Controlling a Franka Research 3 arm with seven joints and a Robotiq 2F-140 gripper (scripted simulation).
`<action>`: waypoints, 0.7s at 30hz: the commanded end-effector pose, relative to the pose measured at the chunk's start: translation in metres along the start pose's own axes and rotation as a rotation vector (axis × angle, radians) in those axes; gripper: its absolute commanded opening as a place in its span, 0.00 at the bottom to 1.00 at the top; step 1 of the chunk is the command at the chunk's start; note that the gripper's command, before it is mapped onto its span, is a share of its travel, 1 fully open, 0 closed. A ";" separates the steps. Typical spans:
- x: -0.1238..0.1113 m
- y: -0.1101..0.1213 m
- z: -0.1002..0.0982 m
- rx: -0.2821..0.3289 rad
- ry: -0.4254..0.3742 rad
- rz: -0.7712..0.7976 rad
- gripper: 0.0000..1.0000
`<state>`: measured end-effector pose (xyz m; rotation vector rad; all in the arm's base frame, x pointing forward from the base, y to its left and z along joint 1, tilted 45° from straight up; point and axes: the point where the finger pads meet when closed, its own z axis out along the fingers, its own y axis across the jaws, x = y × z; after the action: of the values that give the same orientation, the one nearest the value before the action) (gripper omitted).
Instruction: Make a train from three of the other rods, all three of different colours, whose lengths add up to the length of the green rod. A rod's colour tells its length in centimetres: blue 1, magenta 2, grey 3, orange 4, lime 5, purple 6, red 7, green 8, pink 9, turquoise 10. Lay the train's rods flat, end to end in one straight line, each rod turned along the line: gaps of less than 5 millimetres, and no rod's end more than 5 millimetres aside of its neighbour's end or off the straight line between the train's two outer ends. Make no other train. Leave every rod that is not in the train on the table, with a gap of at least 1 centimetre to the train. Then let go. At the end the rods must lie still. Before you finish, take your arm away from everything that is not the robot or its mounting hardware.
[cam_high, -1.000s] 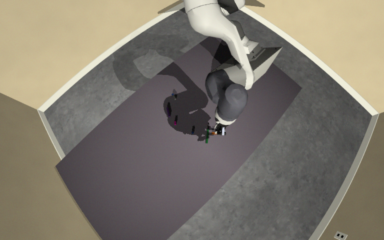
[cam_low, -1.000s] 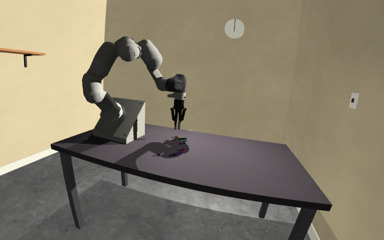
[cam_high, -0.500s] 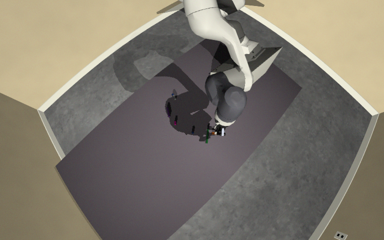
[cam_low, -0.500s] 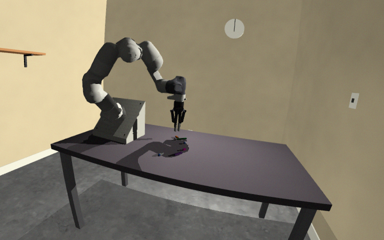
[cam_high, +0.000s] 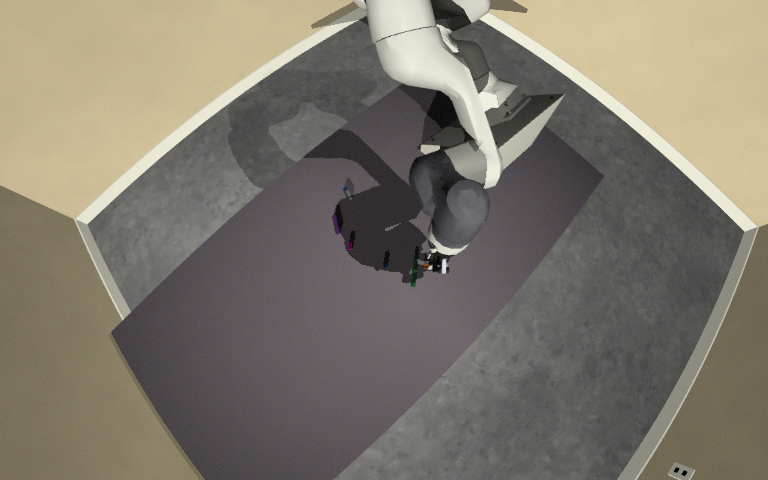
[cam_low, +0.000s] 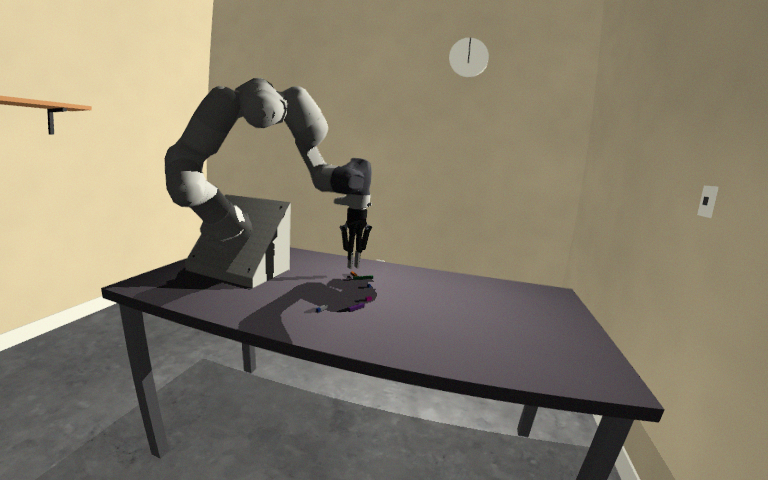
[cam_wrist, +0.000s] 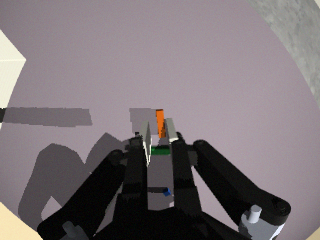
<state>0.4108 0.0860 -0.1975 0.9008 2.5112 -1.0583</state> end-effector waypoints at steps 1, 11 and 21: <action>-0.001 0.003 0.002 -0.010 0.000 0.007 0.15; -0.001 0.004 0.011 -0.010 0.000 0.007 0.15; -0.001 0.004 0.014 -0.010 0.000 0.007 0.15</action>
<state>0.4119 0.0777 -0.2076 0.9019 2.5126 -1.0509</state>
